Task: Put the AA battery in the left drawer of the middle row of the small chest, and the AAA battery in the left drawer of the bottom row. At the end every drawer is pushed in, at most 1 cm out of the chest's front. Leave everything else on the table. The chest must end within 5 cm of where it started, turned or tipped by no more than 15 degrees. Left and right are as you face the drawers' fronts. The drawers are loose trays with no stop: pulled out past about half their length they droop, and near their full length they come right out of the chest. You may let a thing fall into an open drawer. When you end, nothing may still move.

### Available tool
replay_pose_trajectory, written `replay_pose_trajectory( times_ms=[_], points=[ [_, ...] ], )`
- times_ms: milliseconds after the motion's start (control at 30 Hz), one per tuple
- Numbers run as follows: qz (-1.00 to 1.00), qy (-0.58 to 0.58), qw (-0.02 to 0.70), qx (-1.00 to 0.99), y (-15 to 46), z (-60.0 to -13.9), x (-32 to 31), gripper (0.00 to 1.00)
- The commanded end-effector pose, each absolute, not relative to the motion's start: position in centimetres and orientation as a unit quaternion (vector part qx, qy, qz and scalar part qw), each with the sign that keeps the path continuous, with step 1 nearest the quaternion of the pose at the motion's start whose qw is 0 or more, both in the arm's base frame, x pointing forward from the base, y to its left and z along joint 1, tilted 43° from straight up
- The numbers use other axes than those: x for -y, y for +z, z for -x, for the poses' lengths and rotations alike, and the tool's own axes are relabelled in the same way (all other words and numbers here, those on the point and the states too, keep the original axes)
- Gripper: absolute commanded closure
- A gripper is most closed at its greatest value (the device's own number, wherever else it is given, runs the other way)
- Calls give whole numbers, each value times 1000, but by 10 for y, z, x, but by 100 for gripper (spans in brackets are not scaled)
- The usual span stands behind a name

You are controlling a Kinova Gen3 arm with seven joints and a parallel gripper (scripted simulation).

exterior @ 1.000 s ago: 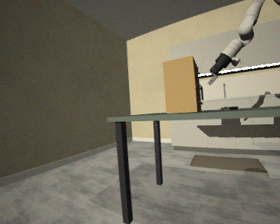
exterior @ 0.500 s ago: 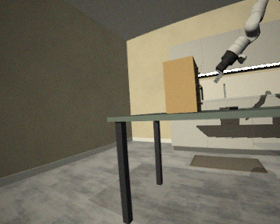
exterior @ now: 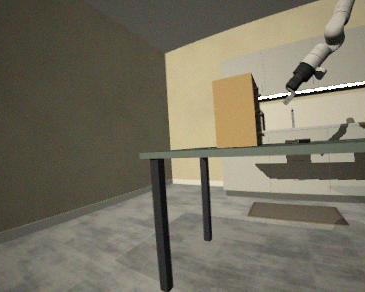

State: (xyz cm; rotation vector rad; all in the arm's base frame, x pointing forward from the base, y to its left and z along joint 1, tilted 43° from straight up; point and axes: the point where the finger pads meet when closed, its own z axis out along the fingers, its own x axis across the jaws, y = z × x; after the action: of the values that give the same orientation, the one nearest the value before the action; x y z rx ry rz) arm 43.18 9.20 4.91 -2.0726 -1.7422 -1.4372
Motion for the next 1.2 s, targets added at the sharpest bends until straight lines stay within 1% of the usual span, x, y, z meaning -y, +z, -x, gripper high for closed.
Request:
replay_pose_trajectory(
  times_ms=[0,1167],
  points=[
    [676,-469,37,567,50,-433,-91,100],
    [675,-452,56,581,55,-429,-85,100]
  ],
)
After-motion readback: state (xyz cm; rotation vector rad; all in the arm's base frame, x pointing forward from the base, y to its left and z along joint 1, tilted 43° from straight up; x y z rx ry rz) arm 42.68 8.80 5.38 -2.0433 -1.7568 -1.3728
